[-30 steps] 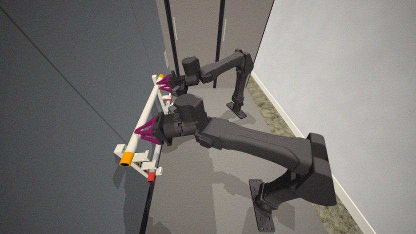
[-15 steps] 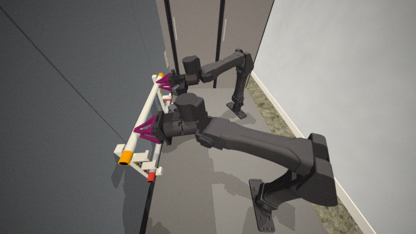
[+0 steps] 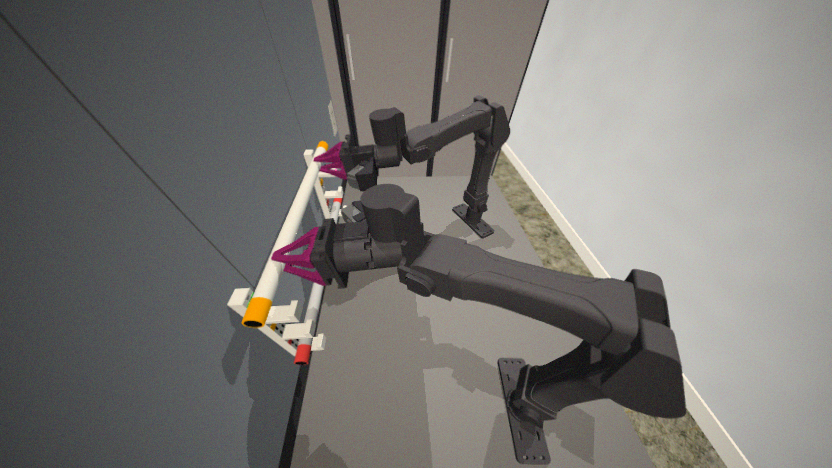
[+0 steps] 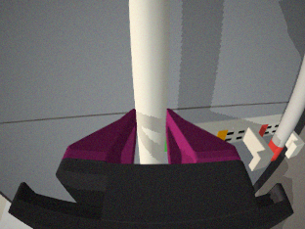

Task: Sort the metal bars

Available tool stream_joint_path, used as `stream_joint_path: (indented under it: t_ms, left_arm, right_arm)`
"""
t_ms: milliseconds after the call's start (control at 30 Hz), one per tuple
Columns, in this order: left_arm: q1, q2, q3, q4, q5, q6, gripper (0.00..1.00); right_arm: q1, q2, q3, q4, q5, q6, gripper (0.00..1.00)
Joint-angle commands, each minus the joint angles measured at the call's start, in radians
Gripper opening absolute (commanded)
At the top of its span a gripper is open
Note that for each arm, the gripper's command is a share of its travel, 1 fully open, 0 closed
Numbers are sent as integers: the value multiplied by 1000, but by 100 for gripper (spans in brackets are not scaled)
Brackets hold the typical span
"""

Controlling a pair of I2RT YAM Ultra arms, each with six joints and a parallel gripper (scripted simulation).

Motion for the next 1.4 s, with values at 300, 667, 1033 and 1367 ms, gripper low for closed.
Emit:
stream_joint_path:
  t_ms: [300, 667, 1033, 1367]
  left_arm:
    - [-27, -70, -42, 90, -32, 43, 0]
    - [-45, -99, -97, 115, -50, 43, 0]
    - [-61, -123, -136, 130, -65, 43, 0]
    - [-77, -147, -170, 141, -81, 43, 0]
  right_arm:
    - [19, -83, -49, 91, 30, -37, 0]
    - [31, -116, -109, 118, 41, -37, 0]
    - [42, -144, -151, 133, 52, -37, 0]
    - [53, -171, -186, 141, 63, -37, 0]
